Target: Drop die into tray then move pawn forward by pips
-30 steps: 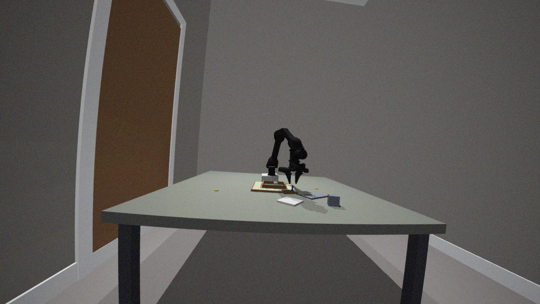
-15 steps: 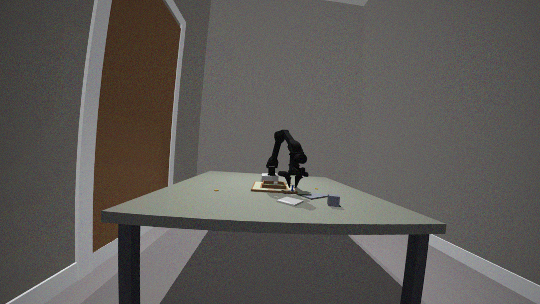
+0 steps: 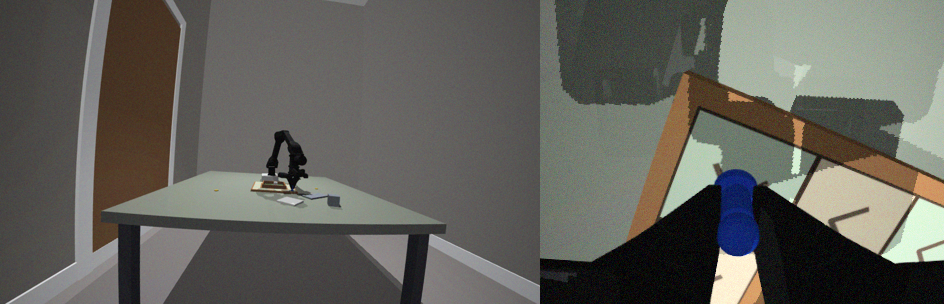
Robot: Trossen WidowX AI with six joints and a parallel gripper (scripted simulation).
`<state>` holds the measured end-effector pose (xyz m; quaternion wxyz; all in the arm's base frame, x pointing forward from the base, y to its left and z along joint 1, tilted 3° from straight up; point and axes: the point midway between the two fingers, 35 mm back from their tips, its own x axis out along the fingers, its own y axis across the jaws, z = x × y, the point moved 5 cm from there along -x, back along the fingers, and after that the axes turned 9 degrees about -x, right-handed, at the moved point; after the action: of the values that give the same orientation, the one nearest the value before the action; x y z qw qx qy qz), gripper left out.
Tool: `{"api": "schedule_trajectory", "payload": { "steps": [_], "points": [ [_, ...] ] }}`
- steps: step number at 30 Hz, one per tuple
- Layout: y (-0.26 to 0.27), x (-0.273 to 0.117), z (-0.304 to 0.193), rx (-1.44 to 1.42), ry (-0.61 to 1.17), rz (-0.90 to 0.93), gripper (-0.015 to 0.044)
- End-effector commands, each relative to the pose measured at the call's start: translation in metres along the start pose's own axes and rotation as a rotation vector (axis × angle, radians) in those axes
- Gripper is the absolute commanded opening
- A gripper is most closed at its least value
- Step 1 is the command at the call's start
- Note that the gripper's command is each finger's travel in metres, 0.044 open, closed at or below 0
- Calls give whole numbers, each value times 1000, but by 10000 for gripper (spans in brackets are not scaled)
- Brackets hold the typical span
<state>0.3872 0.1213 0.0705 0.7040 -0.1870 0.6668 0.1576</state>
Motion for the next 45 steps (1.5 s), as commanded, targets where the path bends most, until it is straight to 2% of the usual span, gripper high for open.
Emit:
{"api": "schedule_trajectory", "payload": {
  "steps": [1, 6, 28, 45],
  "points": [
    [0, 2, -1, -4, 3, 2, 0],
    [0, -6, 1, -4, 3, 2, 0],
    [-4, -125, 3, -4, 3, 2, 0],
    [16, -110, -19, -4, 5, 4, 0]
  ]
}}
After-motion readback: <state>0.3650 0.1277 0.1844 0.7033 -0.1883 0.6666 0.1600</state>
